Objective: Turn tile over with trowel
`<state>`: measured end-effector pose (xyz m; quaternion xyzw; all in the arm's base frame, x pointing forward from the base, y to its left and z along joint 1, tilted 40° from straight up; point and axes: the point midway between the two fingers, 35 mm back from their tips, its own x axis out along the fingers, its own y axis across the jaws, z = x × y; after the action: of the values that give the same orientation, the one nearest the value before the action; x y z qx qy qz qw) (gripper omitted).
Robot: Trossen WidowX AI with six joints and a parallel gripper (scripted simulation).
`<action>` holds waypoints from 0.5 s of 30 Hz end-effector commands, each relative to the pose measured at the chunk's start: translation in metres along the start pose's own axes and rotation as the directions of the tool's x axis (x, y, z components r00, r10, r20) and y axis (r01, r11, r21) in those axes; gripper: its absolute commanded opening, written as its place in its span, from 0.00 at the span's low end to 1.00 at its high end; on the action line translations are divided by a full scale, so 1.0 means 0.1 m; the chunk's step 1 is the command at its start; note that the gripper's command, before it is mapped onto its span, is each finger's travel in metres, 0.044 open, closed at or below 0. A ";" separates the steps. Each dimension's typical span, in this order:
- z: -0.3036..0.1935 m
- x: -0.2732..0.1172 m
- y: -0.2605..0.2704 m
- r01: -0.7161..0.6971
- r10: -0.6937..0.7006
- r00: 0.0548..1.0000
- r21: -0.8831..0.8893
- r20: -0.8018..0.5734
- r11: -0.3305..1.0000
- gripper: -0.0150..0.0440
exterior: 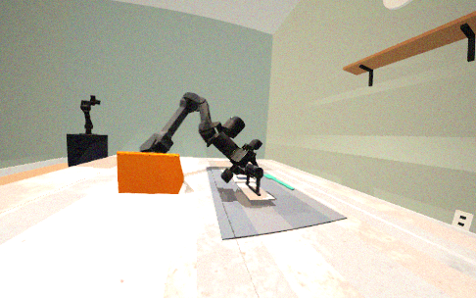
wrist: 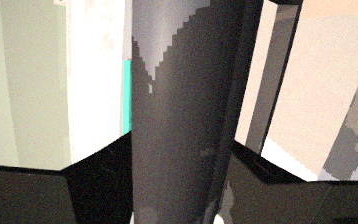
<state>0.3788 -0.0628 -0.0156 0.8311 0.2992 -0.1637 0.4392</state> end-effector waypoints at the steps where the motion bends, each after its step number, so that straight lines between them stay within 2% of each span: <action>1: -0.08 -0.01 0.02 -0.003 0.003 1.000 -0.001 0.001 1.000 0.25; 15: -0.31 -0.02 0.03 -0.004 0.004 1.000 0.000 0.000 1.000 0.25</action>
<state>0.3785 -0.0450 -0.0009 0.8312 0.2978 -0.1661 0.4392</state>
